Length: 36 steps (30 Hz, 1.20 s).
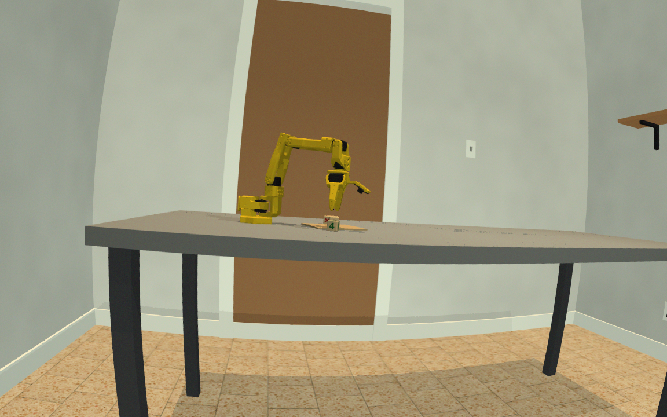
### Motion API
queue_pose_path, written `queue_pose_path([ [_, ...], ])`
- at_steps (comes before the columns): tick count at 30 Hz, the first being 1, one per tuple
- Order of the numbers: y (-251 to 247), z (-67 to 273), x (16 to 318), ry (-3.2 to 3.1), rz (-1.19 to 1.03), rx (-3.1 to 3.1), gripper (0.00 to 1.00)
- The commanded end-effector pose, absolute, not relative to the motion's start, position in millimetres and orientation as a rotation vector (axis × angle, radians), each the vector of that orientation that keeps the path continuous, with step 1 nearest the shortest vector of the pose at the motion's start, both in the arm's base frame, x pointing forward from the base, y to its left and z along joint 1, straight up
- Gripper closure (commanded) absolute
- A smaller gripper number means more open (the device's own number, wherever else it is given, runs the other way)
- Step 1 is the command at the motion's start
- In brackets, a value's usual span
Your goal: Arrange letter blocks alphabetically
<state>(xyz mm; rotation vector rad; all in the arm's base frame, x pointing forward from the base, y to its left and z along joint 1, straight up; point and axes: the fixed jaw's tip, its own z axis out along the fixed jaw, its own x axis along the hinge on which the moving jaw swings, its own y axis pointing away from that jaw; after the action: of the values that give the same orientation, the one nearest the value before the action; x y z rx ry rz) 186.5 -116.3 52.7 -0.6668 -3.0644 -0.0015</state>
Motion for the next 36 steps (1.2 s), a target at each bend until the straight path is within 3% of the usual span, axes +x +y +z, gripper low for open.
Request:
queue_pose_path([
  [1, -120.6, 64.0, 191.7, -3.121, 0.035, -0.692, 0.68],
  [36, -120.8, 59.0, 192.2, -3.119, 0.035, -0.704, 0.68],
])
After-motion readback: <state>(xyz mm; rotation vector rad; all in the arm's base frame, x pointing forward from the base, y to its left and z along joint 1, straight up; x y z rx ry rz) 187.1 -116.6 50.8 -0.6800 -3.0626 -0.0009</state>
